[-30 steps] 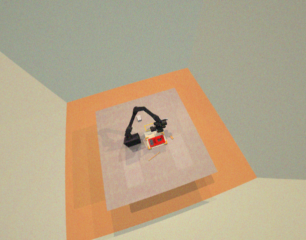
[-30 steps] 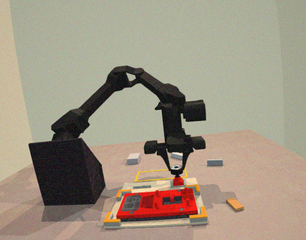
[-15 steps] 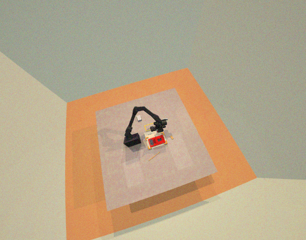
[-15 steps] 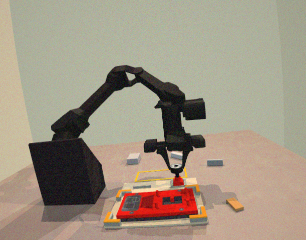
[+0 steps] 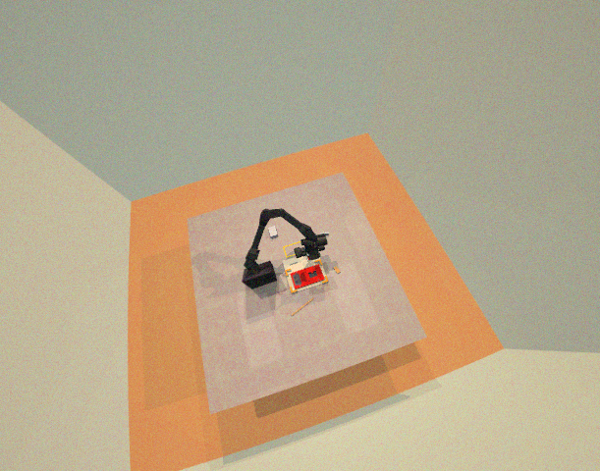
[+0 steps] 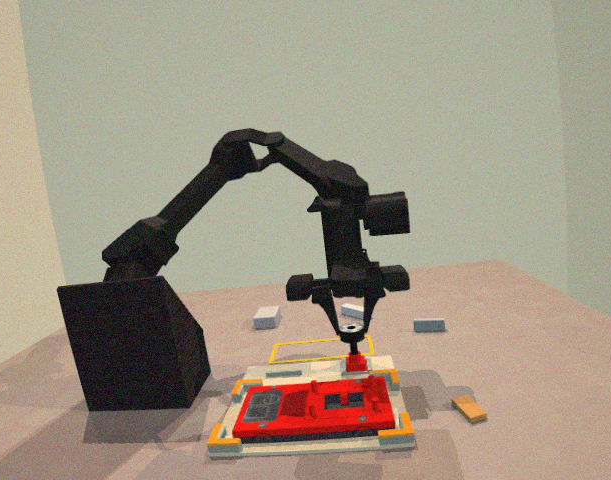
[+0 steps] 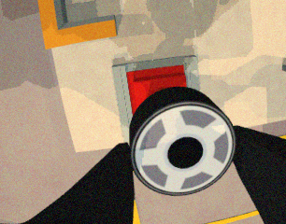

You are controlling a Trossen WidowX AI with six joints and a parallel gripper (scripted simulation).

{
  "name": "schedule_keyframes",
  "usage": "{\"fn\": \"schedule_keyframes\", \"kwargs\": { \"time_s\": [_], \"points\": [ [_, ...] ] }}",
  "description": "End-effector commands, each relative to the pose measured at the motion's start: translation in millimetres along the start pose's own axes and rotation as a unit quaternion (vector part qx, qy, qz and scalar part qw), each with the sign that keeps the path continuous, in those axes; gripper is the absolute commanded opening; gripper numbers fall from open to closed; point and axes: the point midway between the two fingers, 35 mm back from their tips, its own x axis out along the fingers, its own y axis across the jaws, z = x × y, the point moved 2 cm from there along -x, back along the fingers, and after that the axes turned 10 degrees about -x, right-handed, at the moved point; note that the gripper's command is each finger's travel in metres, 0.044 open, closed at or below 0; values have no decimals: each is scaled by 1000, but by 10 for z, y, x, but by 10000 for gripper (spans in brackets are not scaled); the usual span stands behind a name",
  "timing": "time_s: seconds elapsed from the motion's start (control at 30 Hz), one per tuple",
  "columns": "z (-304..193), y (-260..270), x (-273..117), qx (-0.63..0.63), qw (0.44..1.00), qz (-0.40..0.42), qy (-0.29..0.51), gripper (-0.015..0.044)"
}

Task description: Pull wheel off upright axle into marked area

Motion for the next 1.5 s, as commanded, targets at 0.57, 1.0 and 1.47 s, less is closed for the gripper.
{"fn": "schedule_keyframes", "kwargs": {
  "time_s": [0.57,1.0,1.47],
  "points": [
    [-12,8,-96,-4,1000,4,-2,0],
    [35,-74,-389,6,1000,0,1,0],
    [-541,-228,-434,2,1000,2,-2,0]
  ]
}}
